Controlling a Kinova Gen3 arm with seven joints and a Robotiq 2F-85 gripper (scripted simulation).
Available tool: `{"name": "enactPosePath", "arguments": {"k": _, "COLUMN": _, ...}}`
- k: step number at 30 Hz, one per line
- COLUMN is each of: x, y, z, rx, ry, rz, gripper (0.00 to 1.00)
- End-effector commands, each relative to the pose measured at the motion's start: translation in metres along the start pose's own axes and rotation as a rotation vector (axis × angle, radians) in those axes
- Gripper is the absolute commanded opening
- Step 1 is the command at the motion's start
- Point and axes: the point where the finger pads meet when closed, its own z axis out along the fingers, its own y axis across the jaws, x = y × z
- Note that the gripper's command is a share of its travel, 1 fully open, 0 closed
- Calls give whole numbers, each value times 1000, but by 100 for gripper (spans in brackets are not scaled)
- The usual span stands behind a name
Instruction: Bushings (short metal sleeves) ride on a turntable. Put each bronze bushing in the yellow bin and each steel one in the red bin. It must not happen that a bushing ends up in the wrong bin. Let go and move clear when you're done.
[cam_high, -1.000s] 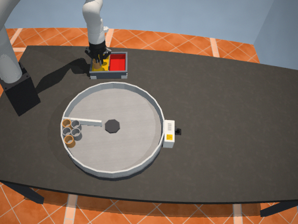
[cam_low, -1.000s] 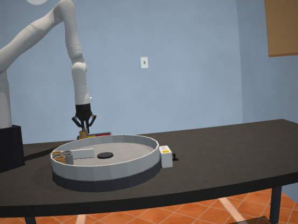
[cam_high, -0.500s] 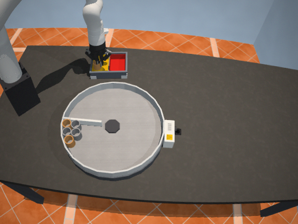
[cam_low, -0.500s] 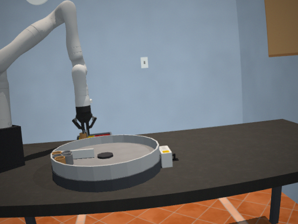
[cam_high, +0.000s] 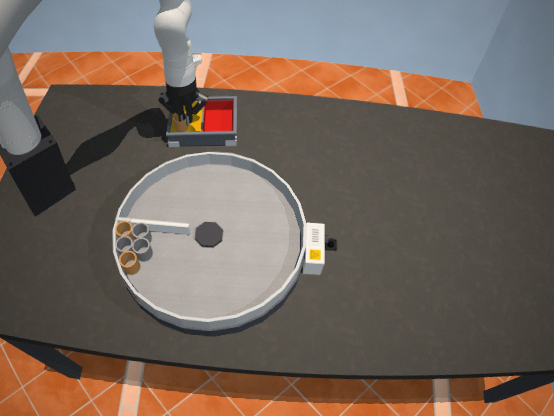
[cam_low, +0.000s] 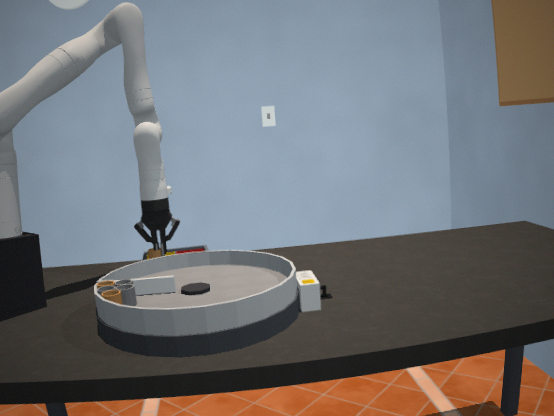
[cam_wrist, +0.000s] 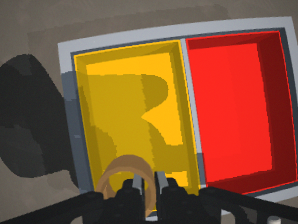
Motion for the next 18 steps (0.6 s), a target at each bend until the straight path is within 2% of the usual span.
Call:
{"name": "enactPosePath", "arguments": {"k": 1, "x": -1, "y": 0, "z": 1, "rx": 2, "ry": -1, "rz": 2, "gripper": 0}}
{"name": "enactPosePath", "arguments": {"k": 18, "x": -1, "y": 0, "z": 8, "rx": 1, "ry": -1, "rz": 2, "gripper": 0}}
